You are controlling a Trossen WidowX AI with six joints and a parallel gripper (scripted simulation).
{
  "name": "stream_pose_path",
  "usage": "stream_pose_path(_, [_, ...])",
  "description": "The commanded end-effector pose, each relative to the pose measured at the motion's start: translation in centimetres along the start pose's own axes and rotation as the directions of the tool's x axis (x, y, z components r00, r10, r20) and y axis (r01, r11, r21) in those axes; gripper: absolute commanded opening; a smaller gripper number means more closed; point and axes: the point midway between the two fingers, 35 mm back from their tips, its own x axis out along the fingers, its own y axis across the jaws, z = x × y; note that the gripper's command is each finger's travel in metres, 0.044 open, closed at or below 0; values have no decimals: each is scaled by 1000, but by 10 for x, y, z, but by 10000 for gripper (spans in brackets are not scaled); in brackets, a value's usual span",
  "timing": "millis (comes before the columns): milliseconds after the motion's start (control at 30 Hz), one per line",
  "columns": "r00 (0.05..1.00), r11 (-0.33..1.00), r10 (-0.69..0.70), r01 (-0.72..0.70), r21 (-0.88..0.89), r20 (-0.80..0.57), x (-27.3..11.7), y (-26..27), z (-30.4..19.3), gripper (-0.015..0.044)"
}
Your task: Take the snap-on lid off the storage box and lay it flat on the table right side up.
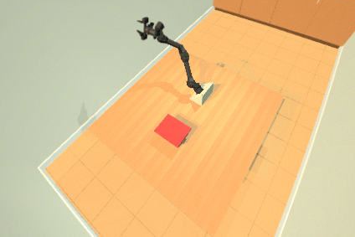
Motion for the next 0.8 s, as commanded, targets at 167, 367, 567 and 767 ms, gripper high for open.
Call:
stream_pose_path(167, [984, 993, -106, 111, 27, -146, -3, -45, -68, 243])
stream_pose_path(367, [941, 978, -190, 207, 33, -280, -20, -81, -130, 235])
stream_pose_path(567, [848, 956, -247, 293, 27, -469, -61, -110, -204, 235])
stream_pose_path(767, [747, 918, -340, 394, -31, -572, -106, -144, -258, 235])
